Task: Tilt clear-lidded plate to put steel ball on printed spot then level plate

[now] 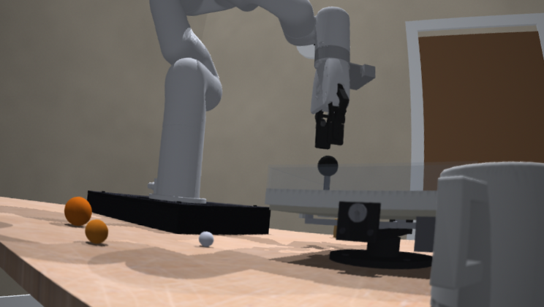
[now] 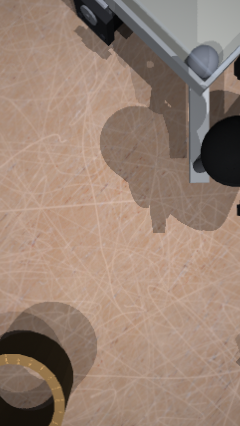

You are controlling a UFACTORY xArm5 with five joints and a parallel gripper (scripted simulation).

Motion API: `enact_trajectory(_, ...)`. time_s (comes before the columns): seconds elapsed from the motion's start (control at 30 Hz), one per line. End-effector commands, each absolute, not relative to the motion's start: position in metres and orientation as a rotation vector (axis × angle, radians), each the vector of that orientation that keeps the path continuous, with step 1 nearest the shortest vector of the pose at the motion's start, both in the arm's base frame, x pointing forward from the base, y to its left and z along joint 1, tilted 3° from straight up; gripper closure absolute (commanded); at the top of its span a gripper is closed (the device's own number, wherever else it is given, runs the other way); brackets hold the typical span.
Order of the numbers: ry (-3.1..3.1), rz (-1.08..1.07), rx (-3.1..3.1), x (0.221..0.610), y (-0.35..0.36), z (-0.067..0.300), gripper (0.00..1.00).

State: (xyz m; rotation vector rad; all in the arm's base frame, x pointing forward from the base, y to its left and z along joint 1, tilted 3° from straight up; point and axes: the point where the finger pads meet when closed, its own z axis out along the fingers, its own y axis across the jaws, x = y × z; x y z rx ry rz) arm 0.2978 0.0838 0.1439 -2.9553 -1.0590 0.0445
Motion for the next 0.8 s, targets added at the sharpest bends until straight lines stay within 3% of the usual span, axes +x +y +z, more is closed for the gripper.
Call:
enact_trajectory(0.0, -1.059, 0.038, -2.956, 0.299, 0.084, 0.144, 0.38)
enact_trajectory(0.77, -1.059, 0.039, -2.956, 0.300, 0.084, 0.129, 0.38)
